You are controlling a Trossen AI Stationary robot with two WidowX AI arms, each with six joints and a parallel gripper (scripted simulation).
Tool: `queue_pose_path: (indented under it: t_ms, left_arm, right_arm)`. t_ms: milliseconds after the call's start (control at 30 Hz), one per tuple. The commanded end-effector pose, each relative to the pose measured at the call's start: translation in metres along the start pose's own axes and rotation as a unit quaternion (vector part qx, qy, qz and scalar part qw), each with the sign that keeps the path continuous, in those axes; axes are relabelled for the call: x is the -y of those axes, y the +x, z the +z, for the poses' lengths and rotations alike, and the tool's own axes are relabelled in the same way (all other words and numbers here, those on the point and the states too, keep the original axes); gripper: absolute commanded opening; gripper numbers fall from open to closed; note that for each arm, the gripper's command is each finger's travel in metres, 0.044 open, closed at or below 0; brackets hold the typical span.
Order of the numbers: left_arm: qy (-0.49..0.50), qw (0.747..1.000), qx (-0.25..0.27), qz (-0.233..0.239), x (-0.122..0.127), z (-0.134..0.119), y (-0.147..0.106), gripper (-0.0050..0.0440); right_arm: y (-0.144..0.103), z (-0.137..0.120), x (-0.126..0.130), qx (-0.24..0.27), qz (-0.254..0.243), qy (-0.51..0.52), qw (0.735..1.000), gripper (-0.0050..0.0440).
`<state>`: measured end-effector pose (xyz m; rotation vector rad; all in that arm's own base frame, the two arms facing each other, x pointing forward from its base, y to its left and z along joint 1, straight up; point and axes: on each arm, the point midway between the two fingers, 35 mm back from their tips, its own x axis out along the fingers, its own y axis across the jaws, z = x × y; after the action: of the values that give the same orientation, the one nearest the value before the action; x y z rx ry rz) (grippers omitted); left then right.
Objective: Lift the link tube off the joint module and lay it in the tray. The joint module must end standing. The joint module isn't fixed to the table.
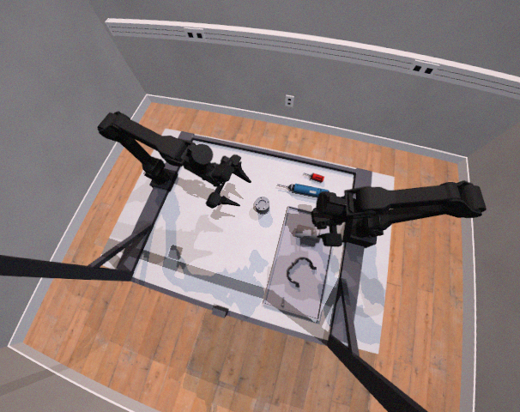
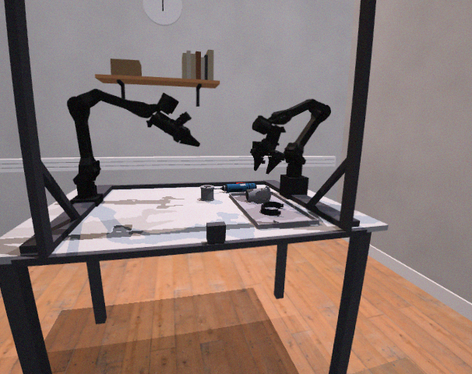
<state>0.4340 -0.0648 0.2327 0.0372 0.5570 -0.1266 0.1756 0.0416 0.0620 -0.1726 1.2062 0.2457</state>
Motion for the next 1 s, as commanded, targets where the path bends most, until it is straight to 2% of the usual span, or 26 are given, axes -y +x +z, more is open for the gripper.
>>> queue_pose_path:
  t_ms: [0, 967]
  left_arm:
    - [-0.001, 1.0, 0.014, 0.001, 0.0001, 0.0098, -0.0057, 0.044]
    - [-0.001, 1.0, 0.014, 0.001, 0.0001, 0.0098, -0.0057, 0.044]
  right_arm:
    - [0.001, -0.0017, 0.0, -0.001, 0.001, -0.001, 1.0, 0.044]
    - [-0.0009, 0.0013, 0.0001, 0.003, 0.0, 0.0, 1.0, 0.044]
